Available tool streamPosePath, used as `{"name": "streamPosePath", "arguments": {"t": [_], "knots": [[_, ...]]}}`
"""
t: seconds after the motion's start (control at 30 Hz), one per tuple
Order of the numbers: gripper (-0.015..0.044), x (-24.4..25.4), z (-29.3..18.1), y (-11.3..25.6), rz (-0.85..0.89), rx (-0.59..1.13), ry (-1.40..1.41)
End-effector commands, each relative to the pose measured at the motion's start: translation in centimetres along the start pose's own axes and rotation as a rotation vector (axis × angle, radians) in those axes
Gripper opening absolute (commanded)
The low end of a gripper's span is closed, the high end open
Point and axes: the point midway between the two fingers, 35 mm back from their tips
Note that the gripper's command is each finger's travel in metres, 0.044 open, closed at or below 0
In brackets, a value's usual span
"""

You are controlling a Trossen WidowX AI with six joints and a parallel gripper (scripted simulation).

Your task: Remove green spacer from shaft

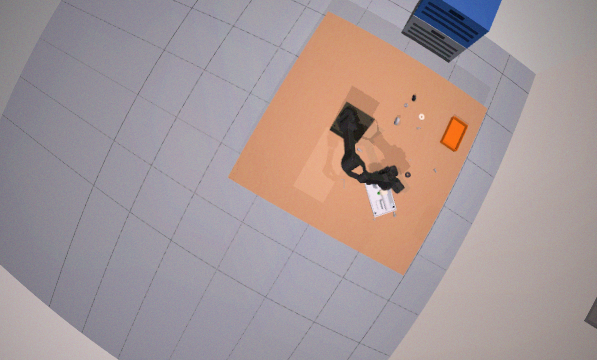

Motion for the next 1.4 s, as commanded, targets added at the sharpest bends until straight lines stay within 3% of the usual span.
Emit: {"name": "streamPosePath", "arguments": {"t": [0.0,1.37], "knots": [[0.0,0.09,0.44,0.06,0.001,-0.009,-0.004],[0.0,0.27,1.35,0.08,0.001,-0.01,-0.005]]}}
Point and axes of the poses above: the point midway between the two fingers, 35 mm back from their tips, its own y axis back along the fingers, its own x axis across the jaws, z = x × y, and after that the axes turned 13 degrees about -y, right-handed
